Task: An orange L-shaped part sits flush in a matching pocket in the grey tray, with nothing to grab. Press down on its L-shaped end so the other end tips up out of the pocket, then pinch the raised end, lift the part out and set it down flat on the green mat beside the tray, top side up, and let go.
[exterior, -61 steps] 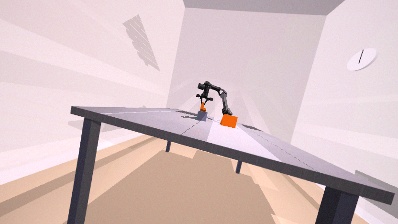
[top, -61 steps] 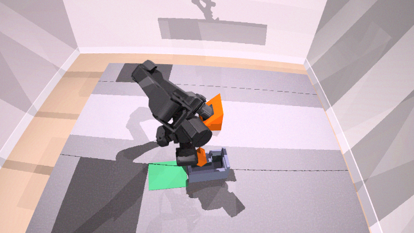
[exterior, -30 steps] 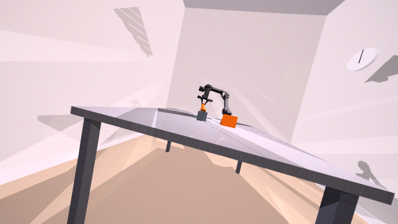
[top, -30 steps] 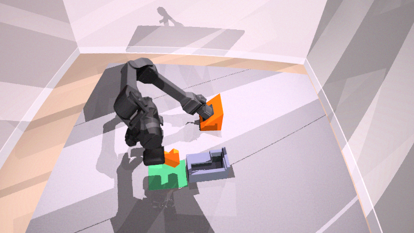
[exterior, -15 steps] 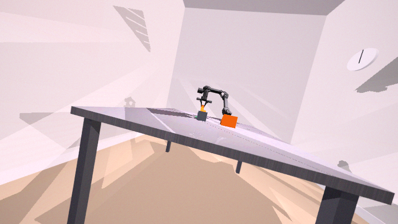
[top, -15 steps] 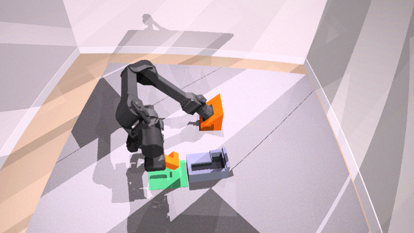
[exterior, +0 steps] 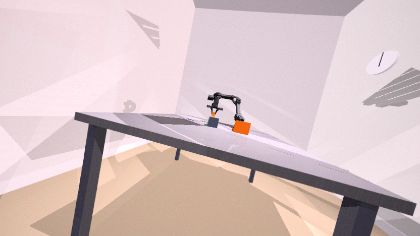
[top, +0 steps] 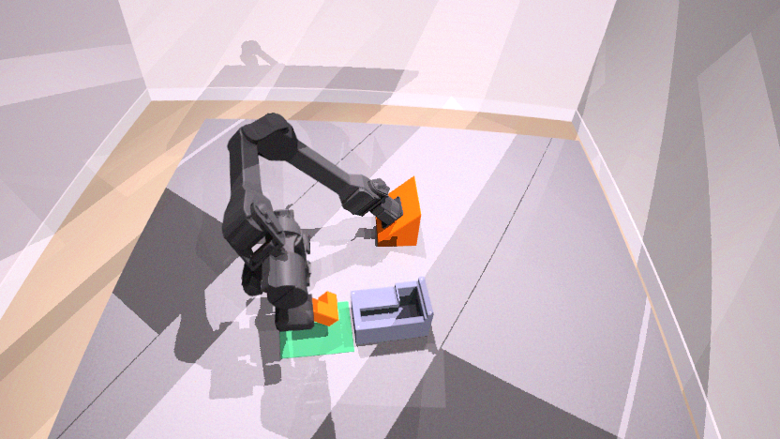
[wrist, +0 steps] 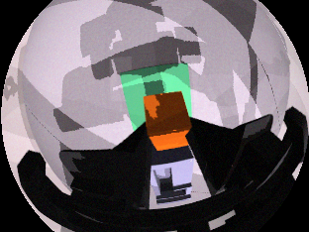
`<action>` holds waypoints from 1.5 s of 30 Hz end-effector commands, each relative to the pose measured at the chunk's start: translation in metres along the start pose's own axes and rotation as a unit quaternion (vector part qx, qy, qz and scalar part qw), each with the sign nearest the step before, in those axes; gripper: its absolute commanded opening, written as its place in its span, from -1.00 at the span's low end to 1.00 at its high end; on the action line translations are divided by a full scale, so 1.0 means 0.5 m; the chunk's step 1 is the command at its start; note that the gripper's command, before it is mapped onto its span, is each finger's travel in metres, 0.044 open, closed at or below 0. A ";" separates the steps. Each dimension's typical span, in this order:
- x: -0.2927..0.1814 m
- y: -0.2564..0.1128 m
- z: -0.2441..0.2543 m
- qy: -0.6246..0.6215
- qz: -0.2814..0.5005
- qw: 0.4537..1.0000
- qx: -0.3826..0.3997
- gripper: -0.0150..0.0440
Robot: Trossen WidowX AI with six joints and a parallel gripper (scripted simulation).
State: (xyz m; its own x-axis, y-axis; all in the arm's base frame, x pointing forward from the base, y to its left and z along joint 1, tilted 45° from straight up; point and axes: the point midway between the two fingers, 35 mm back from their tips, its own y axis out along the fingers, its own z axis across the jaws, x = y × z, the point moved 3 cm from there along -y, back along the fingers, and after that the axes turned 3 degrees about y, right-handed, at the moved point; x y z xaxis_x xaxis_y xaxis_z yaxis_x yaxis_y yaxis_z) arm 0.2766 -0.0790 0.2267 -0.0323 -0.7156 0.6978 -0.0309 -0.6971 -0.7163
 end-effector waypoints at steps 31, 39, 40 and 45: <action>0.000 0.066 -0.001 -0.001 -0.002 1.000 -0.002 -0.40; 0.000 0.066 -0.001 -0.001 -0.002 1.000 -0.002 0.31; 0.000 0.066 -0.002 -0.001 -0.002 1.000 -0.002 0.40; 0.000 0.066 -0.002 -0.001 -0.002 1.000 -0.002 0.84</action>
State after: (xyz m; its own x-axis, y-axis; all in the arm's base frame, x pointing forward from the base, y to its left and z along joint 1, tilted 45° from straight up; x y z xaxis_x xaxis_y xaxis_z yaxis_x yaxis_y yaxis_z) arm 0.2748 -0.1020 0.2028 -0.0309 -0.7131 0.7003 -0.0354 -0.6994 -0.7138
